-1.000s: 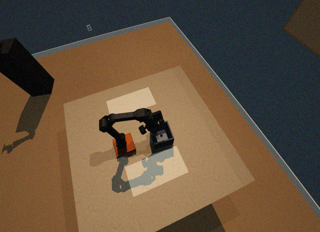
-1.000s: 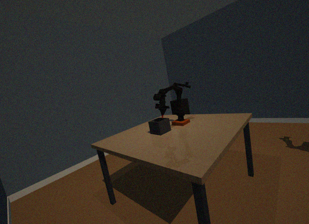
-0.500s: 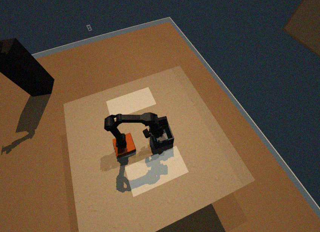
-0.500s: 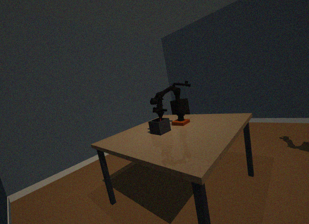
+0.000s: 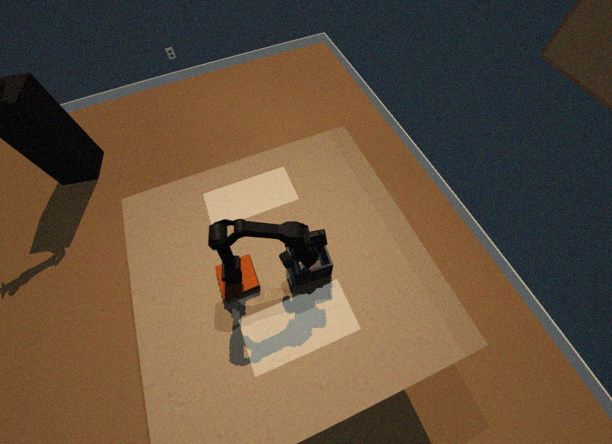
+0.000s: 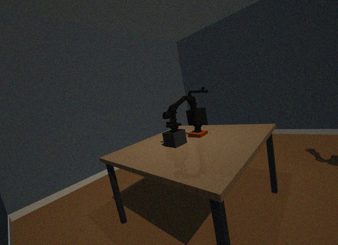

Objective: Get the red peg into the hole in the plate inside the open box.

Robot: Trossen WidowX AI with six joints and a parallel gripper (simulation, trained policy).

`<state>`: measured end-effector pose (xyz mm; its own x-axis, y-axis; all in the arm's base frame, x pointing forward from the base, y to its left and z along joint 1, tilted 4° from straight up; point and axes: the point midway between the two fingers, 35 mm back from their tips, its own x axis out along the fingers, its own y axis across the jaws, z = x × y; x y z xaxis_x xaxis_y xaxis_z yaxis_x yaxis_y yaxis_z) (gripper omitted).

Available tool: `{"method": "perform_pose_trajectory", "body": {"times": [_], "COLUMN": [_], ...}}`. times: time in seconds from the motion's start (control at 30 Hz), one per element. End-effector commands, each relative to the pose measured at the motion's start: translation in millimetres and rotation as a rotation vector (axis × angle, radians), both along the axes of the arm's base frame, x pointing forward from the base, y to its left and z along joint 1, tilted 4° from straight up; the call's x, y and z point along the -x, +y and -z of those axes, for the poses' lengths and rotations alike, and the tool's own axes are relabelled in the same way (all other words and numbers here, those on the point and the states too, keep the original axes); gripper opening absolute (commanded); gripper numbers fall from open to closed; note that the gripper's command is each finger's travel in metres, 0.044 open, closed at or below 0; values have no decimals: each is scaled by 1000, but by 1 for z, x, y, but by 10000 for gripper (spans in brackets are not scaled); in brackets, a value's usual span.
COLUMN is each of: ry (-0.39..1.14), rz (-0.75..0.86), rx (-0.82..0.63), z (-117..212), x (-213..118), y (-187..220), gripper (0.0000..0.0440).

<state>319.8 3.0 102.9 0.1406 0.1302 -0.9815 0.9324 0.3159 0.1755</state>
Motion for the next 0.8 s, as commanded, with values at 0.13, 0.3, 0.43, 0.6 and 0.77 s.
{"method": "perform_pose_trajectory", "body": {"times": [0.13,0.3,0.43,0.6,0.77], "ry": [27,36,48,75,62], "rz": [-36,-51,-62,-63,-61], "rx": [-7,6,11,-9,-49], "z": [24,35,41,42,31], "x": [-3,-5,-7,-6,-15], "y": [1,0,-1,1,0], "gripper": [4,9,92,112,110]}}
